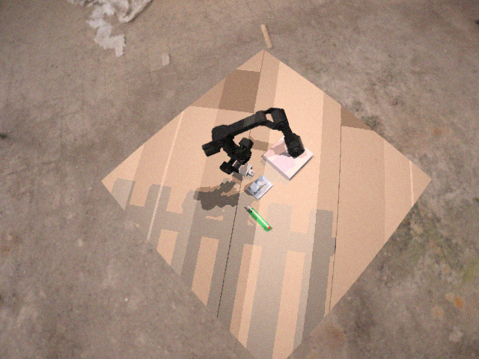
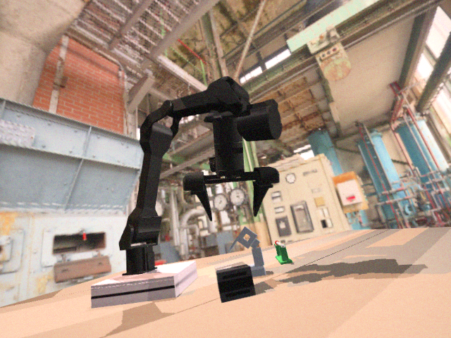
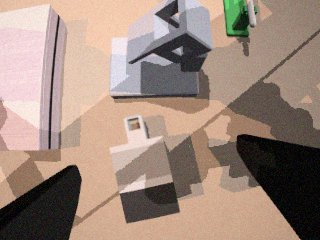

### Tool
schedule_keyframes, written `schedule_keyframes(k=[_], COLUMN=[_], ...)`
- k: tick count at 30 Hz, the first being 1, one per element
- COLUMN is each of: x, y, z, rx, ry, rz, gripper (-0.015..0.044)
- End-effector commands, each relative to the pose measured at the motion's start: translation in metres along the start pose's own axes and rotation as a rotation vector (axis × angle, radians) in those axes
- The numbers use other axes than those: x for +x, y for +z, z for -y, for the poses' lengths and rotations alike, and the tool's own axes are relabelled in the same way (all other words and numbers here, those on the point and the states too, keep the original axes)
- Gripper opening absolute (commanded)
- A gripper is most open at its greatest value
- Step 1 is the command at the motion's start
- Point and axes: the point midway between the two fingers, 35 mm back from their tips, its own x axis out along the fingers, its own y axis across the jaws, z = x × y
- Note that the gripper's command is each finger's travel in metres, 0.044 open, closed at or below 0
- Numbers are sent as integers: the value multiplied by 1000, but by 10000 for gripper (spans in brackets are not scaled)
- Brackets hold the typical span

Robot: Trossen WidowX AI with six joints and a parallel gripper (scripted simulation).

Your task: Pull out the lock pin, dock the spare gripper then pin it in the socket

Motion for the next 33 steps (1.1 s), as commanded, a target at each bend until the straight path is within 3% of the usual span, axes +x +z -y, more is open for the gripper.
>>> schedule_keyframes(k=[1,10,19,33], x=[-3,3,57,73], y=[-12,-16,-42,-50], z=[-30,-29,-23,-20], rx=[-38,-42,-76,-76], ry=[-48,-48,-41,-41], rz=[70,70,72,72], gripper=[440,440,440,440])
